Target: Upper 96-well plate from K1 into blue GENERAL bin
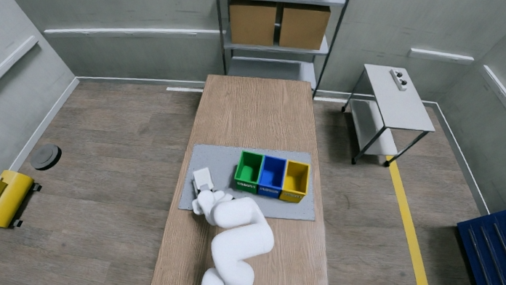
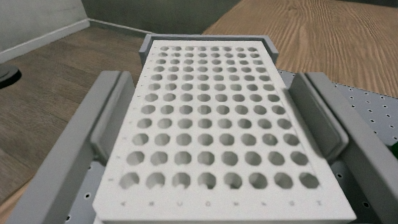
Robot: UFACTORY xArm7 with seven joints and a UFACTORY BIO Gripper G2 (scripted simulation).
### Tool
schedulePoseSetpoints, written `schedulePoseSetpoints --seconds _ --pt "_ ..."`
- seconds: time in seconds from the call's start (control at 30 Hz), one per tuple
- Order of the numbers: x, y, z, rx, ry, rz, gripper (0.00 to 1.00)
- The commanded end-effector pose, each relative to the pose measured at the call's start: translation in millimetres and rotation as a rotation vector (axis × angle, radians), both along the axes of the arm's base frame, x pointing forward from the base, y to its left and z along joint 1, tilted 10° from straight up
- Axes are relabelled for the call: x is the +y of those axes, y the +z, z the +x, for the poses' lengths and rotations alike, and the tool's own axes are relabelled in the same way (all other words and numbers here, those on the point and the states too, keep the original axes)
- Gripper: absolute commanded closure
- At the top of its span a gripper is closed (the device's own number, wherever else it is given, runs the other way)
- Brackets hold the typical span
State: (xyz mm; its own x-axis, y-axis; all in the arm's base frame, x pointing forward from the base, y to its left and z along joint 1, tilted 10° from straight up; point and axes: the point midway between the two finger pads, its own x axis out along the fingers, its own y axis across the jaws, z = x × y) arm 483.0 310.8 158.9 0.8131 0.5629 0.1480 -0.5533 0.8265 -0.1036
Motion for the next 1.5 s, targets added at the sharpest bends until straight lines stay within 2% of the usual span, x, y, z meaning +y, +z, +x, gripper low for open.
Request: schedulePoseSetpoints --seconds 0.0,1.47 --pt "0 9.1 -1.2 0.0 0.001 0.001 1.0" --pt "0 71.5 -12.5 0.0 0.001 0.001 1.0"
